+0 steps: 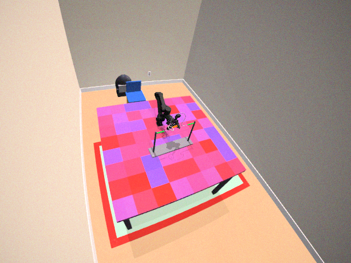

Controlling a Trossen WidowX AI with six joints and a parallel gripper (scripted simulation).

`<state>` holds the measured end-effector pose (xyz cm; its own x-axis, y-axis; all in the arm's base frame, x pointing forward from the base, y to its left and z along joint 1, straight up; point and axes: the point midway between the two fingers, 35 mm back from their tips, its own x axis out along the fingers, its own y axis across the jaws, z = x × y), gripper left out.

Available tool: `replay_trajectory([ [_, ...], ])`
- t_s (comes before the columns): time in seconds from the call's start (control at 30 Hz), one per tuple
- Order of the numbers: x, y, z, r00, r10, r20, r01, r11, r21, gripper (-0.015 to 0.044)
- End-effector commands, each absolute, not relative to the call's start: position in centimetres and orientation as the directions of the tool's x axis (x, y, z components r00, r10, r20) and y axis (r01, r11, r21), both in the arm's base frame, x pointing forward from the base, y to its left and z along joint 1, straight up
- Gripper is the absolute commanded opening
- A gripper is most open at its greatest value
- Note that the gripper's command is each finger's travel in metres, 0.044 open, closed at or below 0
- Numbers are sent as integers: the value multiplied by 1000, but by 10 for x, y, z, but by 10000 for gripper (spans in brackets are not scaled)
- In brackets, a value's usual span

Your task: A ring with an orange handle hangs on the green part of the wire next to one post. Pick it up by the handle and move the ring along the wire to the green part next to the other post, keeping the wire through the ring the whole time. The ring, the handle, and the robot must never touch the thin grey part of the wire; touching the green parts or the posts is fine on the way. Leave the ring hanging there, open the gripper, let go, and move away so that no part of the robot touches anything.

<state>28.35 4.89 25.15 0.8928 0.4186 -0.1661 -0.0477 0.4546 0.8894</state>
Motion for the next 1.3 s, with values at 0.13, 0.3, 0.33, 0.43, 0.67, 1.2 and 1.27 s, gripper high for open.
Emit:
replay_trajectory([
  [0.13,269,52,282,836,533,-135,-36,298,954,-150],
  [0.3,267,56,297,830,550,-89,-26,198,980,-150],
  [0.33,267,56,300,830,552,-82,-24,182,983,-150],
  [0.43,267,57,307,829,555,-59,-20,135,991,-150],
  [0.67,267,59,323,828,560,-8,-9,28,1000,-150],
  [1.2,266,54,365,827,549,119,18,-236,971,-150],
  [1.27,266,52,370,827,546,133,21,-266,964,-150],
])
